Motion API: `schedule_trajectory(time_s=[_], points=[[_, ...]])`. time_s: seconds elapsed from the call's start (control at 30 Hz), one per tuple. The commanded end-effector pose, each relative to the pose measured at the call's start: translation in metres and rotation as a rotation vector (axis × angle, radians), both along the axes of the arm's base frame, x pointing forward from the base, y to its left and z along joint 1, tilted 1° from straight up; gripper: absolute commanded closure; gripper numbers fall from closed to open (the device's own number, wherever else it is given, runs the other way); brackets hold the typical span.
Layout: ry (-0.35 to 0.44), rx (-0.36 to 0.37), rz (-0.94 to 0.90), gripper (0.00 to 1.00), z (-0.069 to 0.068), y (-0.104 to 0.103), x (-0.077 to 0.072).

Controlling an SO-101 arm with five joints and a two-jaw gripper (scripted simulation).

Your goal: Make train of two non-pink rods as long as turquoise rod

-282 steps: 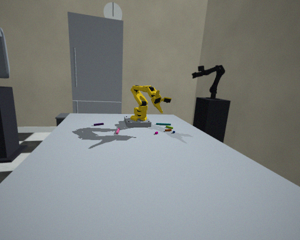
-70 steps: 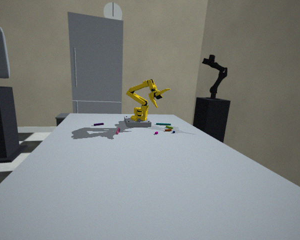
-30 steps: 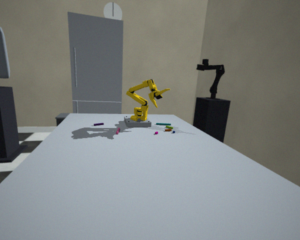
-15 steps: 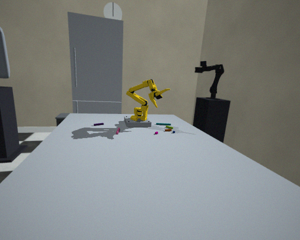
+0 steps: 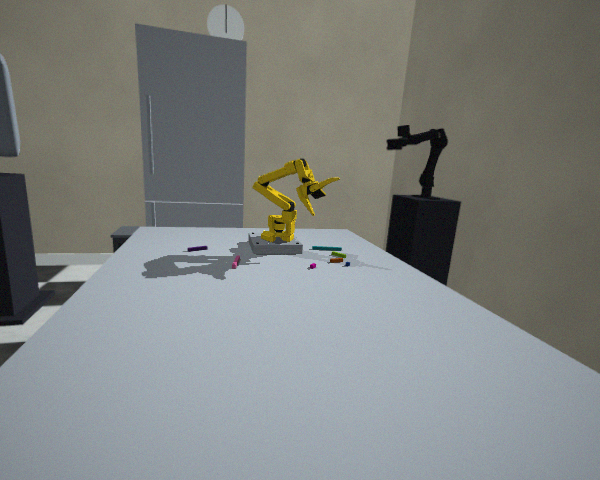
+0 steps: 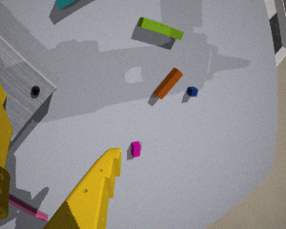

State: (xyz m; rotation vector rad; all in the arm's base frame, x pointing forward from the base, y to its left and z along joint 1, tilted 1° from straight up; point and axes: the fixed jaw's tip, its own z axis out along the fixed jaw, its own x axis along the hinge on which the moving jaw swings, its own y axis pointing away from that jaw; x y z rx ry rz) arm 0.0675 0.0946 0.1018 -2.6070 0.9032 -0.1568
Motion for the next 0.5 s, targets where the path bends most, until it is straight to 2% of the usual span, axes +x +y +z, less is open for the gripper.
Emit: schedule_trajectory(time_s=[0.0,0.4,0.47], points=[[0.010,-0.016,-0.050,0.00,-0.003,-0.006,0.004],[0.012,-0.014,-0.403,0.00,-0.003,-0.036,0.030],[0.012,-0.014,-0.403,0.00,-0.003,-0.036,0.030]])
